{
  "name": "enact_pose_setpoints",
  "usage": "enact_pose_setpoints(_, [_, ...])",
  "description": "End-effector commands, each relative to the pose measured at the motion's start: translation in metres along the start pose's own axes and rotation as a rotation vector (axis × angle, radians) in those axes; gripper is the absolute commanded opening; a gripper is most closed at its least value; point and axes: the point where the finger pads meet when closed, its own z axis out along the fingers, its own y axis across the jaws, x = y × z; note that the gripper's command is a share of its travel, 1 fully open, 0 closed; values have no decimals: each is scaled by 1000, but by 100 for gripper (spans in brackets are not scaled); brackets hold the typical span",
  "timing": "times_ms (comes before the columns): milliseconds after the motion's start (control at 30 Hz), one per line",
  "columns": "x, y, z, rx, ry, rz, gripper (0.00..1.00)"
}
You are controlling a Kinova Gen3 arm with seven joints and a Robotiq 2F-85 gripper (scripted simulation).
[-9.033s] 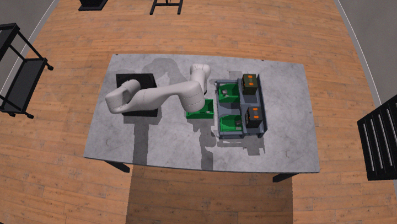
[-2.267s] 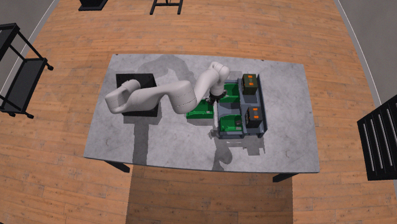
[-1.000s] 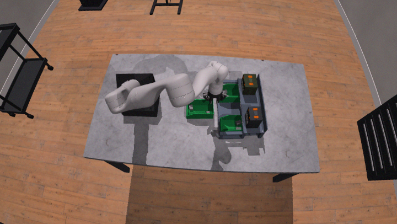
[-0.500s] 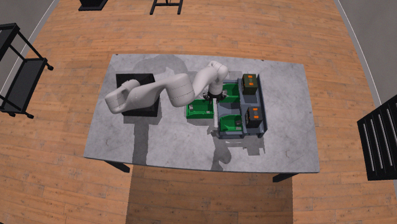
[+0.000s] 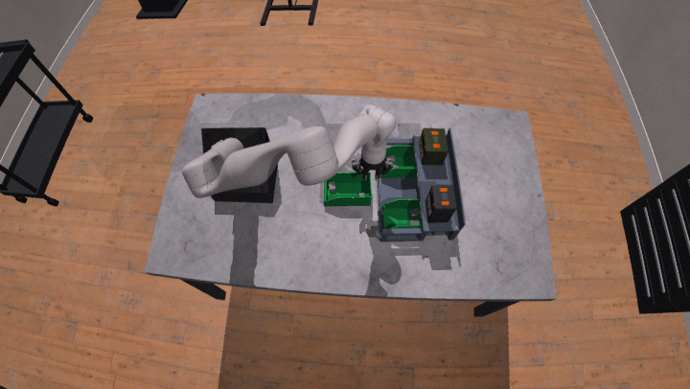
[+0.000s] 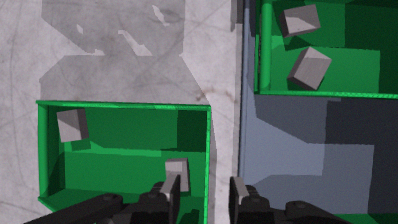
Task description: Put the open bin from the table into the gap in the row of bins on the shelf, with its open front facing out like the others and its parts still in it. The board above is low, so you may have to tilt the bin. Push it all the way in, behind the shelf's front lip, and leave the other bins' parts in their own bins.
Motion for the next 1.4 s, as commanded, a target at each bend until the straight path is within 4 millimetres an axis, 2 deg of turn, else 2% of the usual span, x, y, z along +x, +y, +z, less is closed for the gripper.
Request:
enact_pose_setpoints(0, [0,1,1,-2,1,0,39])
enact_pose_setpoints(133, [0,1,9,-2,1,0,39])
enact_pose_setpoints(533, [0,1,9,-2,1,0,39])
enact_pose_setpoints(700, [0,1,19,-2,1,0,39])
enact_pose_setpoints(1100, [0,1,19,-2,1,0,39])
enact_pose_setpoints(1367, [0,1,29,-2,1,0,39])
